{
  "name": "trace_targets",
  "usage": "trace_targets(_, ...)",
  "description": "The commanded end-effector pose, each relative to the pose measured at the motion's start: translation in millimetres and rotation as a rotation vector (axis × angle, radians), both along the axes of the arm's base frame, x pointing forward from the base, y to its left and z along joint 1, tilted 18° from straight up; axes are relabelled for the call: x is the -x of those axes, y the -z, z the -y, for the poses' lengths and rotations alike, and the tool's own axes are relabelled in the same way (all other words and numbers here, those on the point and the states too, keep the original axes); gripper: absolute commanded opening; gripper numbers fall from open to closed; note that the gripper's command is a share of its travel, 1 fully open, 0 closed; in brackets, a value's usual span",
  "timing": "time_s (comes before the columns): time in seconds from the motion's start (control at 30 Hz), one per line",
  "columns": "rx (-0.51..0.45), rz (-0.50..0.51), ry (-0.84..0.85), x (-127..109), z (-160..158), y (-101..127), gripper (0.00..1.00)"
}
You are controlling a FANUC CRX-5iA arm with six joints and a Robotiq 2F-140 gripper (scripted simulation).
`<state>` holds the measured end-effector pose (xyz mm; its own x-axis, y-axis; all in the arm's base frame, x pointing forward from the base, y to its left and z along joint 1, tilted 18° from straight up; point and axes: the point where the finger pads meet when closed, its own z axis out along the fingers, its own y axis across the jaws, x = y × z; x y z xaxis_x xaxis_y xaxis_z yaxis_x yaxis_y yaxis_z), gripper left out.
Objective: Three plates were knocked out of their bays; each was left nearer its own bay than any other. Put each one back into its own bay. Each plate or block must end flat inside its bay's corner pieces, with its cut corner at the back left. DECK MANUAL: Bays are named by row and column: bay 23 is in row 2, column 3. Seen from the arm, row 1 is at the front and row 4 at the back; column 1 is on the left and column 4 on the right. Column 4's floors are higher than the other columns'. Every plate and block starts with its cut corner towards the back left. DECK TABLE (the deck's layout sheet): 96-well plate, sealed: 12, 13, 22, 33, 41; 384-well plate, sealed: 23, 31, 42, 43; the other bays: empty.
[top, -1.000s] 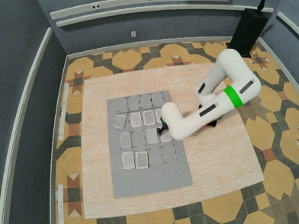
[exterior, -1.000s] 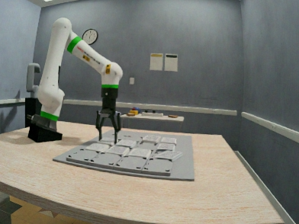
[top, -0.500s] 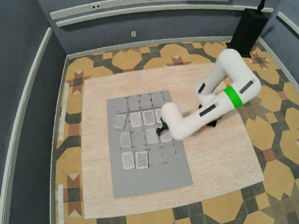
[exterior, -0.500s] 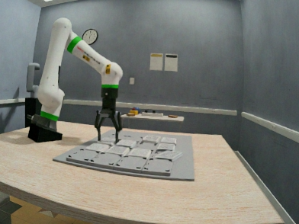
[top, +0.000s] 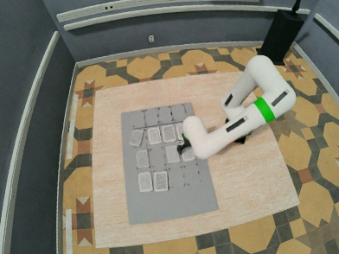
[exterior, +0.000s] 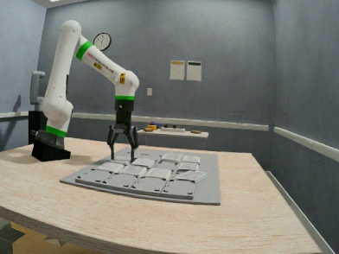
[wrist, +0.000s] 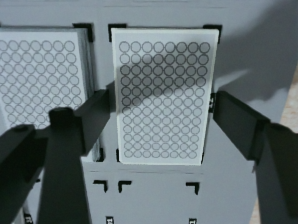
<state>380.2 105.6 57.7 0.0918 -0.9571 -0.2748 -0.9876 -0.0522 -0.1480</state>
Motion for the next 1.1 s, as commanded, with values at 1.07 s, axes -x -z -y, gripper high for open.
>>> trace_targets(1.07,0.0,0.002,0.0,4.2,10.8,-36.1,0.7)
